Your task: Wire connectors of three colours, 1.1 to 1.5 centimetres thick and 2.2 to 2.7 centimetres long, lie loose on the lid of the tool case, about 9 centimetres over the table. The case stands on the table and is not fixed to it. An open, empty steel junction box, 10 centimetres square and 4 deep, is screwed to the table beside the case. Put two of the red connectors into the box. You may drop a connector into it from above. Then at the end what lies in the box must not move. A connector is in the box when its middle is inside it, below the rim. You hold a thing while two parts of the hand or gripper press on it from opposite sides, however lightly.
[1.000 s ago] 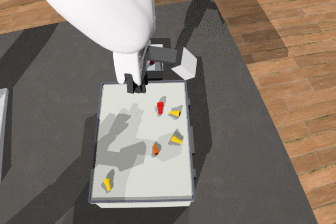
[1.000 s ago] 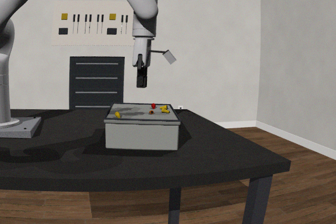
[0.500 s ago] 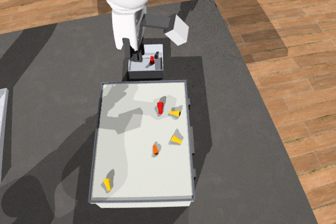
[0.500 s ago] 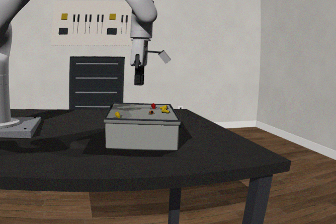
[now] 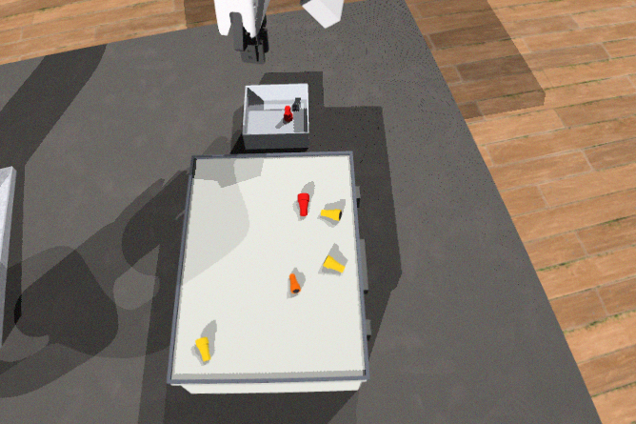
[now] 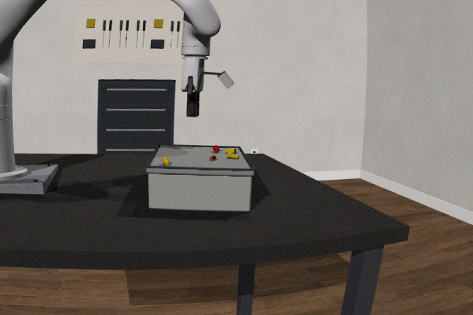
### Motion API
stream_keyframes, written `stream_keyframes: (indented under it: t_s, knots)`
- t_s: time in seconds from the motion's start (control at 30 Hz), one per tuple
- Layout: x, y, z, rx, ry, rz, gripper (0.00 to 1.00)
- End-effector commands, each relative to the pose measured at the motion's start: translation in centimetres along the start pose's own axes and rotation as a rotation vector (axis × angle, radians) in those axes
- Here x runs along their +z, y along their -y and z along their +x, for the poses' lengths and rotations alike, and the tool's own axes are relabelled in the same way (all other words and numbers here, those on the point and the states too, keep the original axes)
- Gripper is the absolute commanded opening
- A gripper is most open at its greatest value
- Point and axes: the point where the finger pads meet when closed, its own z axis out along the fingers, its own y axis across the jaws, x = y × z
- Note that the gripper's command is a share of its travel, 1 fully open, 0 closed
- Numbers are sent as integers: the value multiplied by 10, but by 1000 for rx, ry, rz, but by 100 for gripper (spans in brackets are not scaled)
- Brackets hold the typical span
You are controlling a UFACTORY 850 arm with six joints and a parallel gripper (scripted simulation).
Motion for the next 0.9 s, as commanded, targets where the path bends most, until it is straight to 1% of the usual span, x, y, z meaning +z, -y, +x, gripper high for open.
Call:
stream_keyframes:
  t_s: [0.0, 0.6, 0.73, 0.87]
  knots:
    - [-1, 8, -1, 1, -2, 0, 2]
    - [2, 11, -2, 1, -2, 0, 2]
    - [18, 11, -2, 1, -2, 0, 2]
    - [49, 11, -2, 1, -2, 0, 2]
